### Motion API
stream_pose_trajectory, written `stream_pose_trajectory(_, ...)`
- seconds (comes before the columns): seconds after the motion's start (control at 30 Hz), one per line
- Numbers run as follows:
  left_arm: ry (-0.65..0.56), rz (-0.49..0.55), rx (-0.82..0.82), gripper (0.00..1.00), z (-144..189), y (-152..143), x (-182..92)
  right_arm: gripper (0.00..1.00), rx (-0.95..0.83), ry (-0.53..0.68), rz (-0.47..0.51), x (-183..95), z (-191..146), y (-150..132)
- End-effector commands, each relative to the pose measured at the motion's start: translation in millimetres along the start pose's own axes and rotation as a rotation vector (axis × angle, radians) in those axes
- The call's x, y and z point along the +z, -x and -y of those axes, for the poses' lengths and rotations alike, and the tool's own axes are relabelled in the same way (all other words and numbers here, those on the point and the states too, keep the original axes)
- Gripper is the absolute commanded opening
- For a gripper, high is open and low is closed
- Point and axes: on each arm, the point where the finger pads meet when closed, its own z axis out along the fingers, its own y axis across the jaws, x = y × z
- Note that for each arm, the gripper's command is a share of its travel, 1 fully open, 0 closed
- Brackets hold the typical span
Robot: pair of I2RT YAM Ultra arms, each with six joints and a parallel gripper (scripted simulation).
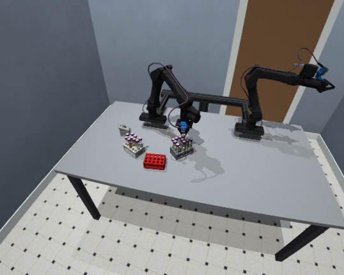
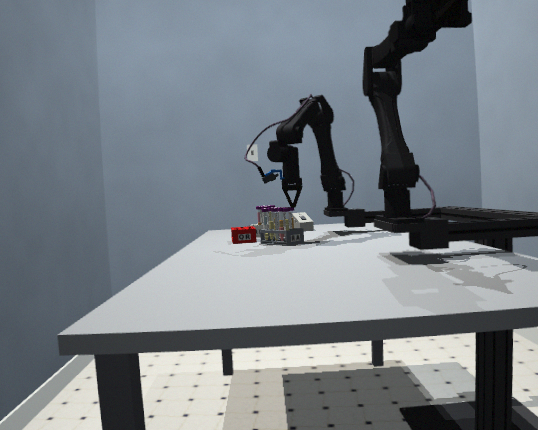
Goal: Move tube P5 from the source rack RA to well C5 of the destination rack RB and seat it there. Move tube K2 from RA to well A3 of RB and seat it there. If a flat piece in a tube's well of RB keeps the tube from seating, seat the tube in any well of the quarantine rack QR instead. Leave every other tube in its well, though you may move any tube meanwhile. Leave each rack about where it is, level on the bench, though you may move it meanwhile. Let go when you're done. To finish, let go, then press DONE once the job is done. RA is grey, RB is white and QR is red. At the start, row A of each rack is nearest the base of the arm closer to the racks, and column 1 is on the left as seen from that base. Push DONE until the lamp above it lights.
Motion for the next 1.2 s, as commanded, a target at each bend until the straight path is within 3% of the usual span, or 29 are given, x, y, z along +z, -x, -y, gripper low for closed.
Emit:
stream_pose_trajectory(0.0, 0.000, 0.059, 0.006, 0.00, -1.6, 26.5, -10.7, 0.30, 0.008, -0.003, 0.007, 5.4, 3.3, 5.9)
stream_pose_trajectory(0.93, 0.000, 0.059, 0.006, 0.00, -1.6, 26.5, -10.7, 0.30, 0.003, 0.013, 0.012, 5.9, -1.1, 3.9)
stream_pose_trajectory(0.97, 0.000, 0.059, 0.006, 0.00, -1.6, 26.5, -10.7, 0.00, 0.003, 0.013, 0.012, 5.9, -1.1, 3.9)
stream_pose_trajectory(1.17, 0.000, 0.059, 0.006, 0.00, -1.6, 26.5, -10.7, 0.00, 0.003, 0.013, 0.012, 5.9, -1.1, 3.9)
